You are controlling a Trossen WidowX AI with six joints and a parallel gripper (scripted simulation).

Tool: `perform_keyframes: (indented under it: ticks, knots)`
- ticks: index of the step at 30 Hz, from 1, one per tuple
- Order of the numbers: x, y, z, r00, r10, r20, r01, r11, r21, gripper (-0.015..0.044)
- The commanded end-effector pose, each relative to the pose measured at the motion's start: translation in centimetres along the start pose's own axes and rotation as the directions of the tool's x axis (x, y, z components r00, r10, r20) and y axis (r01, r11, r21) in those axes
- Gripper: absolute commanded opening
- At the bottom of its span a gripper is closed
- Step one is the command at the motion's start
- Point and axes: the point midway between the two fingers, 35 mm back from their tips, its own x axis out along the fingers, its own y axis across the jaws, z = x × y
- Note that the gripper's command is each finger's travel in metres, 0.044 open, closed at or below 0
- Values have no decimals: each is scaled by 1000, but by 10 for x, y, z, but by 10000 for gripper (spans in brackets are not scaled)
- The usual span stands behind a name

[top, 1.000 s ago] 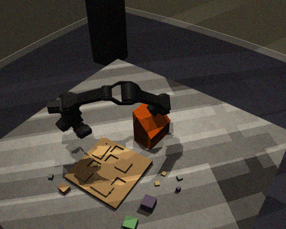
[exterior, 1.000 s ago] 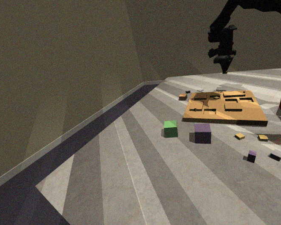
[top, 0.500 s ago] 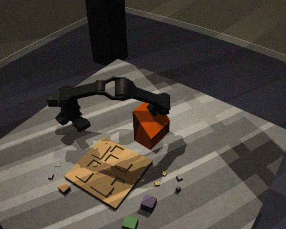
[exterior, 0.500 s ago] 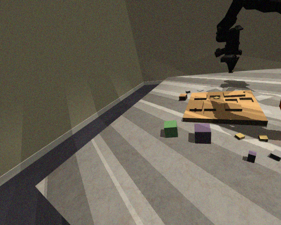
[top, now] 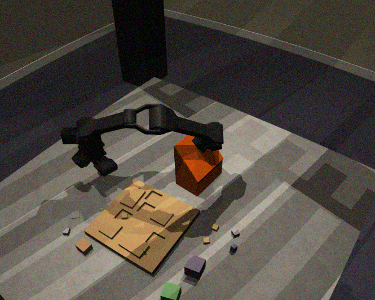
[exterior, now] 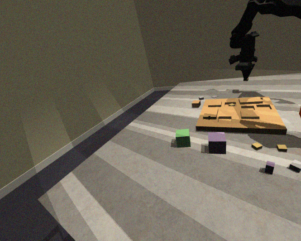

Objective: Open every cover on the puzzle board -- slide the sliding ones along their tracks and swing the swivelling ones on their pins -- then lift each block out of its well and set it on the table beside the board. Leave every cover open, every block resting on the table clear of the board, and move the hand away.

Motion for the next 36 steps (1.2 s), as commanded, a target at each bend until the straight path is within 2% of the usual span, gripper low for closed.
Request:
perform_keyframes:
  ticks: [1, 36]
  knots:
    - [13, 0, -4, 1000, 12, -11, -12, 1000, 11, 80]
    - [71, 2, -5, 1000, 15, -11, -15, 1000, 11, 80]
